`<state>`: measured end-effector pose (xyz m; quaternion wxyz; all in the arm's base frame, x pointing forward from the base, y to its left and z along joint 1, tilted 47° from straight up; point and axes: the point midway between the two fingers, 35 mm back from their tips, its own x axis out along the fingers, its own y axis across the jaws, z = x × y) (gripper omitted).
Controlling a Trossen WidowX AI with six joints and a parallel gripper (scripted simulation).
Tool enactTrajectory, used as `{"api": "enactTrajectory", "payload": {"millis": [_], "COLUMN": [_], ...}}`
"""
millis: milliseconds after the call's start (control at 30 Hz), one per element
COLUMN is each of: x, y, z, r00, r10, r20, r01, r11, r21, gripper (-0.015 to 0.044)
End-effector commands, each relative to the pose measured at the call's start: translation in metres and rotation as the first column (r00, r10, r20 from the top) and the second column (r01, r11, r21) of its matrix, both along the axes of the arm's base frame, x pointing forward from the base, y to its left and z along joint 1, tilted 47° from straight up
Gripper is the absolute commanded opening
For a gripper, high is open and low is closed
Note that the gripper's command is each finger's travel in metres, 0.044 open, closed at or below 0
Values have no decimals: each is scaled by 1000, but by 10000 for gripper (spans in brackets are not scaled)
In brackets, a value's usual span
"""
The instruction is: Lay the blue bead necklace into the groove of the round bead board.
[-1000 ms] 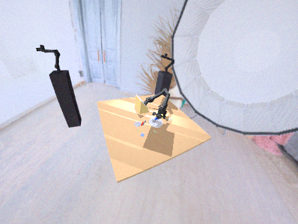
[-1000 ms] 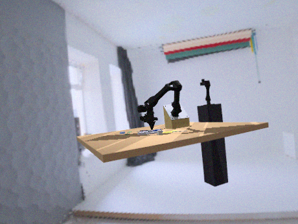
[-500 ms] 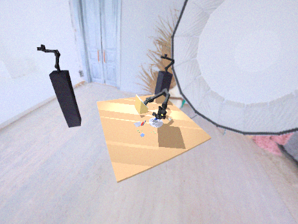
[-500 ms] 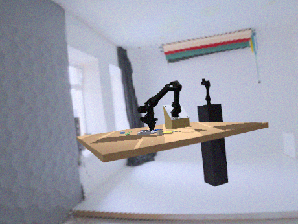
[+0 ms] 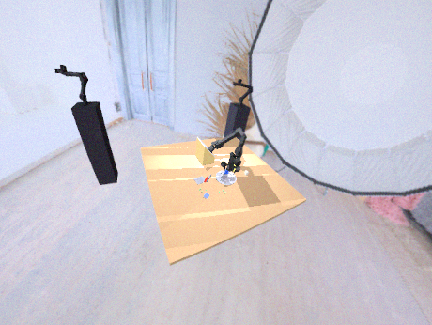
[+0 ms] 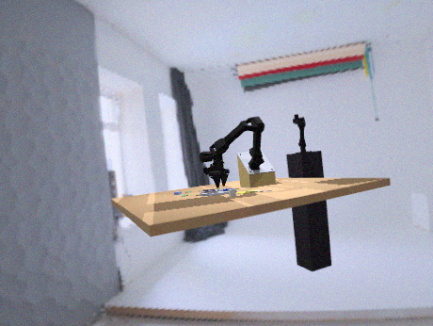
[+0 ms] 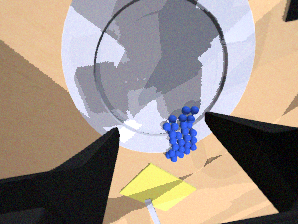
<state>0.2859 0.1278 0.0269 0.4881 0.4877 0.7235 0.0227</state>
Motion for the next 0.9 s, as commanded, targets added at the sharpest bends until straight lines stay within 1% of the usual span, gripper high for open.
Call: {"api": "enactTrajectory", "payload": {"millis": [0, 633, 700, 800, 867], "x": [1, 1, -4, -26, -41], "y": [-3, -3, -3, -4, -5], "z": [3, 3, 5, 13, 17], "r00": [1000, 1000, 1000, 1000, 1000], "r10": [0, 0, 0, -3, -5], "r20": [5, 5, 5, 1, -2], "r01": [0, 0, 0, 3, 5], "r11": [1000, 1000, 1000, 1000, 1000], "r21": [4, 4, 4, 4, 4], "gripper": [440, 440, 387, 310, 310]}}
